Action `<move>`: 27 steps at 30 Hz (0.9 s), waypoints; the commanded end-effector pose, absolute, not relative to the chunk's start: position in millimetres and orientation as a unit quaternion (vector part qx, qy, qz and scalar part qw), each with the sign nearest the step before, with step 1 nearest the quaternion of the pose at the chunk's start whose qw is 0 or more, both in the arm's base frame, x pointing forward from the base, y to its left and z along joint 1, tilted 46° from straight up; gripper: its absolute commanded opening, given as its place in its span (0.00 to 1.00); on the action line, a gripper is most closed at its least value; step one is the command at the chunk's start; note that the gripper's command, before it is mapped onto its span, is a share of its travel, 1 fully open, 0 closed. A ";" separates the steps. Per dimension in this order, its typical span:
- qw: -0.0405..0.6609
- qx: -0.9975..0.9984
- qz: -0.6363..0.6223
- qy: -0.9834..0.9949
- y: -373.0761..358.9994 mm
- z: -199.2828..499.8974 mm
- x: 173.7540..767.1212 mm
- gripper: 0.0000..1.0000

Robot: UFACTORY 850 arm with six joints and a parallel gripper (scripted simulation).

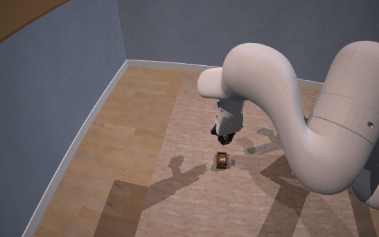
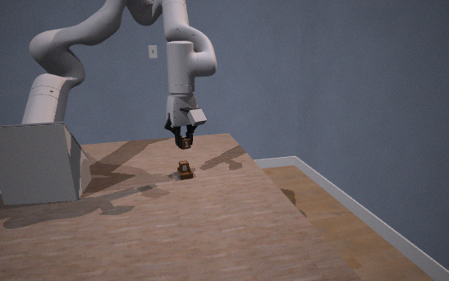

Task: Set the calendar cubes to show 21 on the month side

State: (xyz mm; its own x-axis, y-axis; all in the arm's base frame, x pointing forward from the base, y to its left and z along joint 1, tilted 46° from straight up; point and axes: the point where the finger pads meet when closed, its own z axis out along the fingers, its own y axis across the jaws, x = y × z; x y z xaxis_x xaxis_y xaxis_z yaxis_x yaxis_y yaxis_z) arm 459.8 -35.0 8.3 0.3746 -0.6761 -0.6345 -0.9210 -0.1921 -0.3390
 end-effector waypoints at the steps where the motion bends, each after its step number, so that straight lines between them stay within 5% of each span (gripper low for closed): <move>1: 0.361 -0.777 0.152 0.493 -36.9 7.2 460.6 0.29; 27: 0.391 -0.911 -0.010 0.128 -47.8 -5.7 462.3 0.29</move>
